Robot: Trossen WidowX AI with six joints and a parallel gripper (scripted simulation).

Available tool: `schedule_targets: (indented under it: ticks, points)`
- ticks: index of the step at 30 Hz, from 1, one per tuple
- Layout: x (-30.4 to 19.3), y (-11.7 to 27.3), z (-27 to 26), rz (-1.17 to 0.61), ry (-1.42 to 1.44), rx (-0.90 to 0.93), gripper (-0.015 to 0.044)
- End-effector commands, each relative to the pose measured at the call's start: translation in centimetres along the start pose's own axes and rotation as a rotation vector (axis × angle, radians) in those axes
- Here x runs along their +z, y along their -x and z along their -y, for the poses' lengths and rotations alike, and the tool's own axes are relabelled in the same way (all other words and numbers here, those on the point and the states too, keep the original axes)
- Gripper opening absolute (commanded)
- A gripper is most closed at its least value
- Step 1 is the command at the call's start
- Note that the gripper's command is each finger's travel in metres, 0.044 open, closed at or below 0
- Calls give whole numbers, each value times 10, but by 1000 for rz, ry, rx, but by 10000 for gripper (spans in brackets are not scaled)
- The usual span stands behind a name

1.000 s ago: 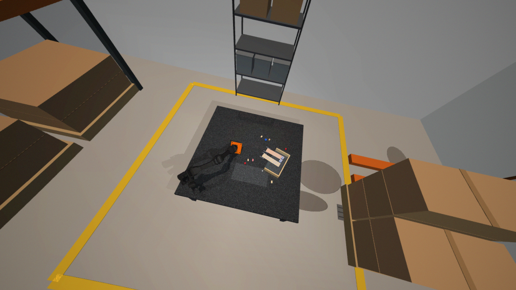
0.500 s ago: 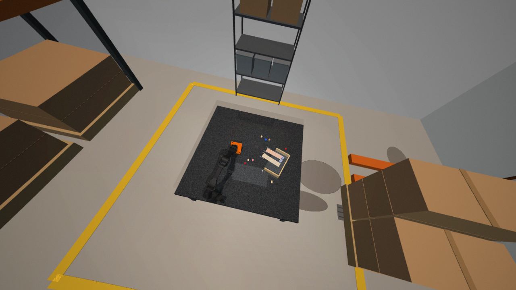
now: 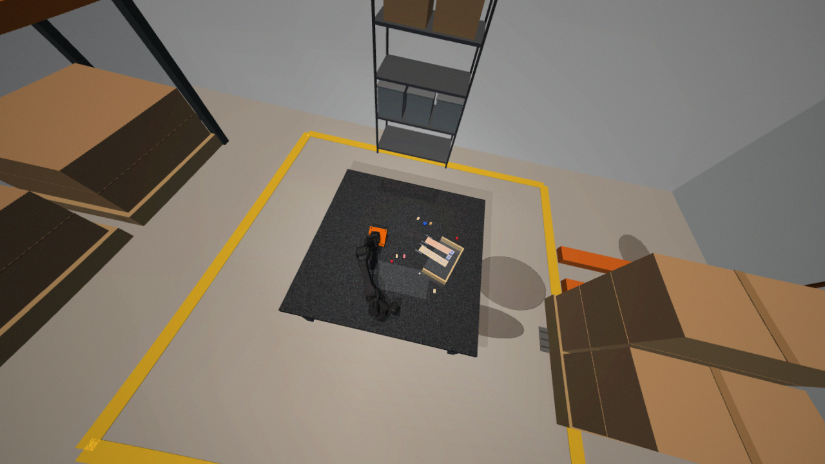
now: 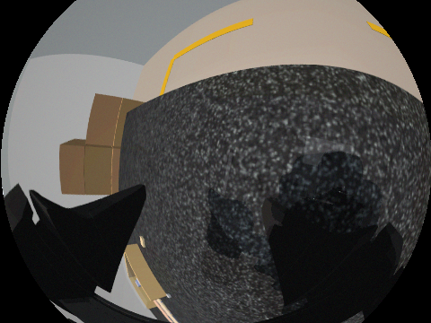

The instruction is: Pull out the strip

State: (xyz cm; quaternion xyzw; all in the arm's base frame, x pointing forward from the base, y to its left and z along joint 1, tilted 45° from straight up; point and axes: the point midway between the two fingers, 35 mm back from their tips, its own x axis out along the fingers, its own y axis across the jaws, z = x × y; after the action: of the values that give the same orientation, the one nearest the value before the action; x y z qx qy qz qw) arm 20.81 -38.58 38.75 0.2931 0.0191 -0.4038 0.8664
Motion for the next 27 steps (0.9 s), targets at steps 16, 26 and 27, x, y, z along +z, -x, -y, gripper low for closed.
schedule_targets:
  ticks: [16,26,27]
  points:
    - [-273,-20,-152,-284,585,50,400]
    - [-397,63,-188,-276,1008,123,400]
    - [-407,73,-189,-266,1051,132,400]
